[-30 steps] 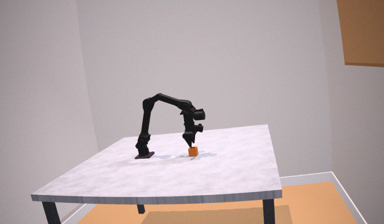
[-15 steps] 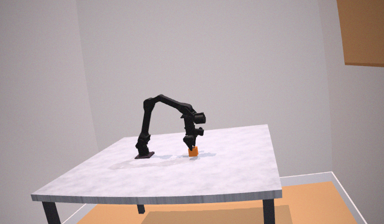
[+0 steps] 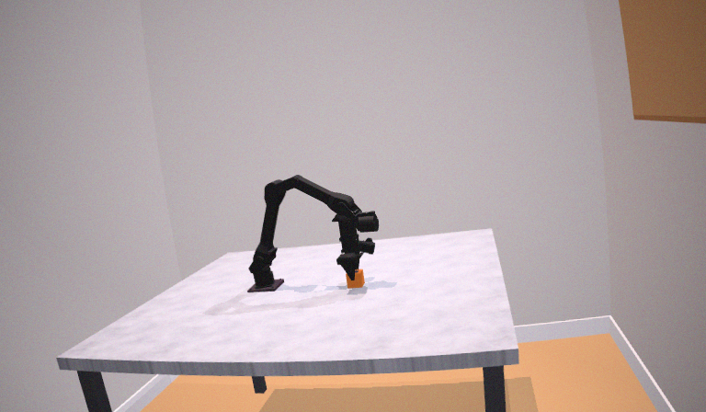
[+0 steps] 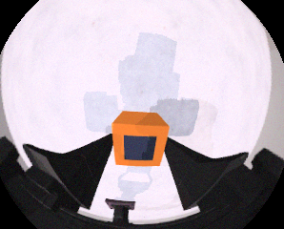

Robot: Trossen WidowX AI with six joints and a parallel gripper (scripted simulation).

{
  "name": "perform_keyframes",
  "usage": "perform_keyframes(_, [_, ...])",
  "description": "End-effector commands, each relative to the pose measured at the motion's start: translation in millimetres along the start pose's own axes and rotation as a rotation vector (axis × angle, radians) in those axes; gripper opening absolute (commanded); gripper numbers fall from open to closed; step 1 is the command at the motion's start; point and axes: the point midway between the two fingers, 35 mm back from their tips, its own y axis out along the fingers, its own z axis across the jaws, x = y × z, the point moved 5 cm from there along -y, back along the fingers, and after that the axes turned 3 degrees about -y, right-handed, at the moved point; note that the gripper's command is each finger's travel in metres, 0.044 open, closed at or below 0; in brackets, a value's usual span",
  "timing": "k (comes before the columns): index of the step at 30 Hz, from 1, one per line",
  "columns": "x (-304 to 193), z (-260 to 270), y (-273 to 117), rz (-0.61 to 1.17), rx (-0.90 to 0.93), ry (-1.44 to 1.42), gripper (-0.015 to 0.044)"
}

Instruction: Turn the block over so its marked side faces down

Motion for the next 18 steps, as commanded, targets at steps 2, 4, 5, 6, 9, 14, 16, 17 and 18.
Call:
perform_keyframes(2, [0.1, -0.6, 0.6, -0.001, -0.003, -0.004, 0.0217])
perform_keyframes(4, [0.1, -0.6, 0.6, -0.001, -0.003, -0.004, 0.0203])
perform_keyframes(5, [0.1, -0.6, 0.6, -0.001, -0.003, -0.004, 0.0197])
perform_keyframes(6, [0.1, -0.6, 0.6, -0.001, -0.003, -0.004, 0.0190])
perform_keyframes(9, [0.1, -0.6, 0.6, -0.001, -0.003, -0.004, 0.0170])
perform_keyframes(14, [0.1, -0.6, 0.6, -0.001, -0.003, -0.004, 0.0137])
perform_keyframes(16, [0.1, -0.6, 0.6, -0.001, -0.003, -0.004, 0.0123])
perform_keyframes(17, [0.1, -0.6, 0.6, -0.001, -0.003, -0.004, 0.0117])
perform_keyframes(18, [0.1, -0.6, 0.6, -0.001, -0.003, -0.004, 0.0110])
